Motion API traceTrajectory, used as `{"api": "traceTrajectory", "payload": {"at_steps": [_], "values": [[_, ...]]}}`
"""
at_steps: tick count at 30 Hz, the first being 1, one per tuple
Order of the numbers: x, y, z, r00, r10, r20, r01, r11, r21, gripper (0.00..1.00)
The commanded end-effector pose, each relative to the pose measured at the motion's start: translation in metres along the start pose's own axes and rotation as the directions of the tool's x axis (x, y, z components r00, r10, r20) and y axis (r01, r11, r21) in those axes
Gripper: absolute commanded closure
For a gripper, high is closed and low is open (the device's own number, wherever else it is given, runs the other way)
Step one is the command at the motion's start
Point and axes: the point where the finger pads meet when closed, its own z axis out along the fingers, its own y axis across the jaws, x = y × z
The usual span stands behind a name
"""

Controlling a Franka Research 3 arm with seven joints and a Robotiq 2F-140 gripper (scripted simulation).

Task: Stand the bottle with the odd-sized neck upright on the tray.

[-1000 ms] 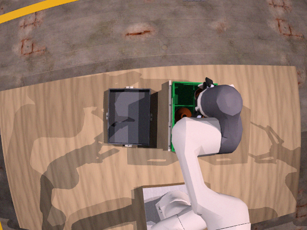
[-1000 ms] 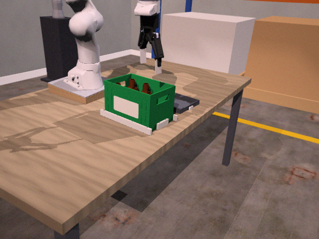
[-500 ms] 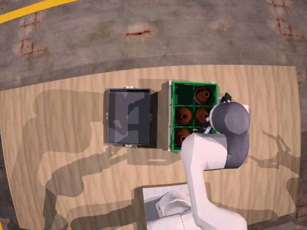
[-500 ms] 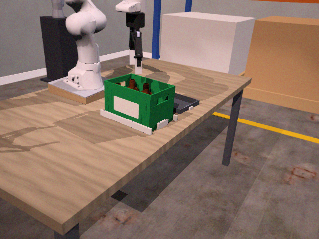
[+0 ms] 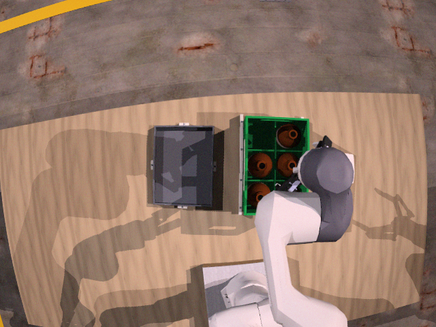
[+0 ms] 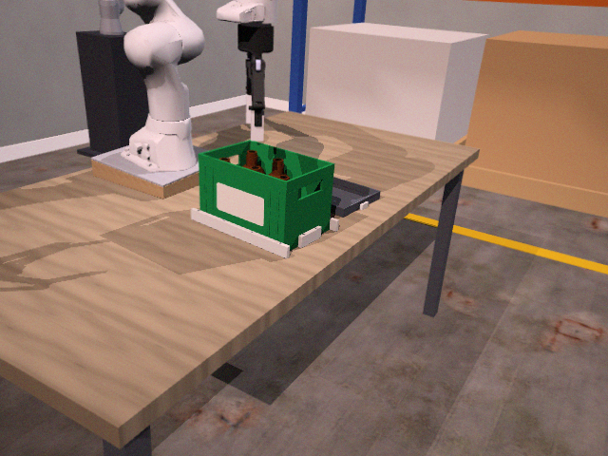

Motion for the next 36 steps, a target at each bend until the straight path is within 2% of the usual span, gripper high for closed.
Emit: {"api": "traceTrajectory", "payload": {"at_steps": [1,11,12,36], "values": [[-0.0002,0.0001,0.0010,1.000,0.025,0.000,-0.025,1.000,0.001,0.00],[-0.0002,0.0001,0.0010,1.000,0.025,0.000,-0.025,1.000,0.001,0.00],[-0.0002,0.0001,0.0010,1.000,0.025,0.000,-0.025,1.000,0.001,0.90],[-0.0002,0.0001,0.0010,1.000,0.025,0.000,-0.025,1.000,0.001,0.90]]}}
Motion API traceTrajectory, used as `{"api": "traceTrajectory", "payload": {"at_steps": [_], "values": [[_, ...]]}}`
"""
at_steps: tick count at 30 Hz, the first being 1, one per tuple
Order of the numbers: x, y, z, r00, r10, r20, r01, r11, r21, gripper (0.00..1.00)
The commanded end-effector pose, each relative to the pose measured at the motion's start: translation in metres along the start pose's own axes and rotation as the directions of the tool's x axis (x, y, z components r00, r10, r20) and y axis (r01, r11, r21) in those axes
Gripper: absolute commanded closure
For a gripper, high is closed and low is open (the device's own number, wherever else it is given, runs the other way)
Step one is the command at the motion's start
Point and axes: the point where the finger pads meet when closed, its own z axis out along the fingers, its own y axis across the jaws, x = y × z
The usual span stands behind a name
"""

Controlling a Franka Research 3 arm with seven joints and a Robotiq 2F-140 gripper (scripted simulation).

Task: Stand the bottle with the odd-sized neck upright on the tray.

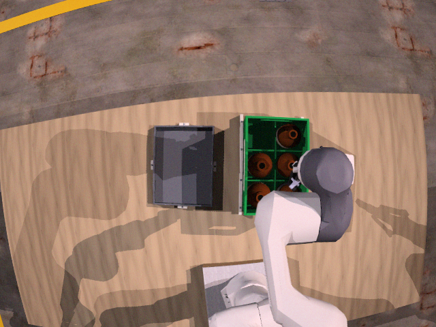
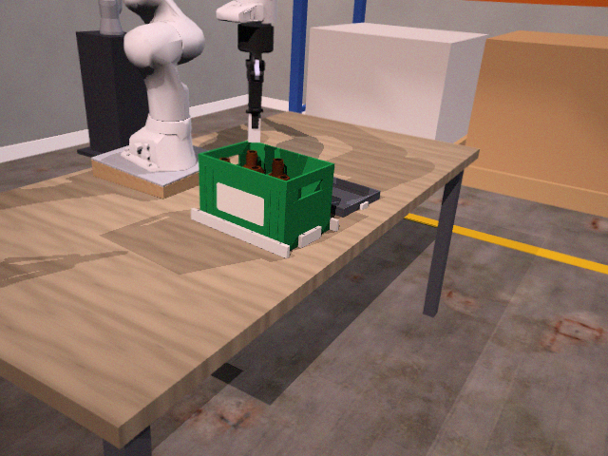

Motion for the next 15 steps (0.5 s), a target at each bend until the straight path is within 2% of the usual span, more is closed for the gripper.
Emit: {"api": "traceTrajectory", "payload": {"at_steps": [1,15], "values": [[-0.0004,0.0002,0.0010,1.000,0.008,0.001,-0.008,1.000,0.000,0.90],[-0.0032,0.0013,0.0013,1.000,0.007,0.002,-0.007,1.000,-0.001,0.90]]}}
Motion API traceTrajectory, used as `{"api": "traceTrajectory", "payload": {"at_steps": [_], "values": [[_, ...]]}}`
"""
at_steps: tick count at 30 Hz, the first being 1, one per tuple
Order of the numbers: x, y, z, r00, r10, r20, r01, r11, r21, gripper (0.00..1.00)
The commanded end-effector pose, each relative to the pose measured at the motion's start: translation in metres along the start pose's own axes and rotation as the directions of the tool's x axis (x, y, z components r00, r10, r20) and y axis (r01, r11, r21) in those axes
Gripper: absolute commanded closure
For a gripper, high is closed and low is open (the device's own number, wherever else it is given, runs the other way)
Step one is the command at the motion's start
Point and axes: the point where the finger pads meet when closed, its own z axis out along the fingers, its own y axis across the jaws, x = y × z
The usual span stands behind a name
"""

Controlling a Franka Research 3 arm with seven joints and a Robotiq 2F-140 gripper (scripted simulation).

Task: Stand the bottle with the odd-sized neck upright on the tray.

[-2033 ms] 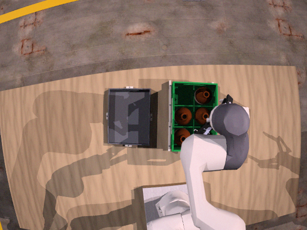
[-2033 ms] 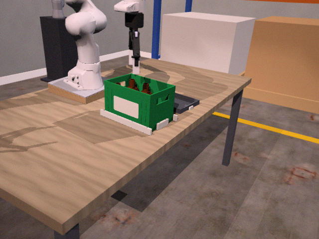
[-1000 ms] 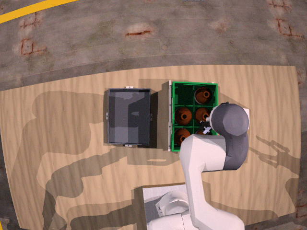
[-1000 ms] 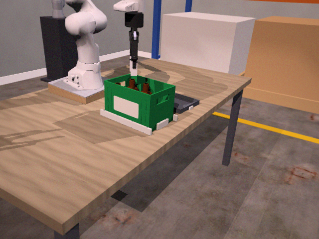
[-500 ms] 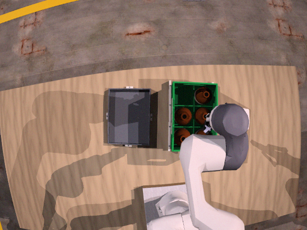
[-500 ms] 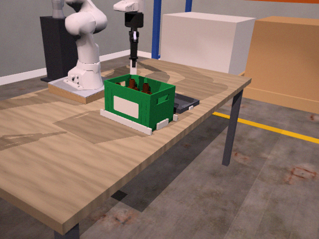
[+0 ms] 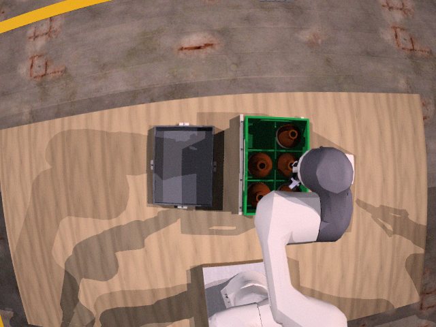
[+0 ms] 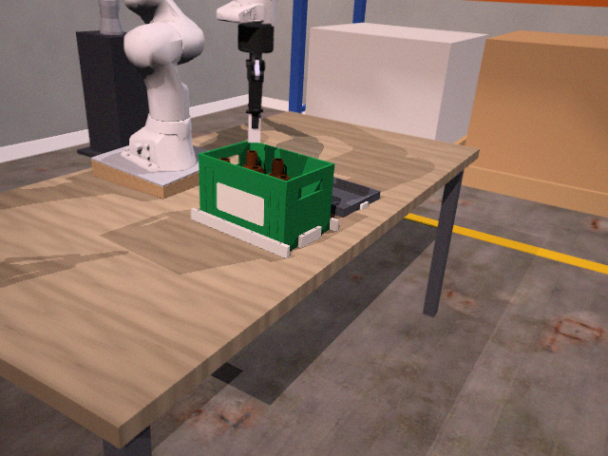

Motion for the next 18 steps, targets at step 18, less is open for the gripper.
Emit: {"api": "traceTrajectory", "payload": {"at_steps": [18], "values": [[-0.0038,0.0015,0.0010,1.000,0.007,0.003,-0.007,1.000,-0.001,0.56]]}}
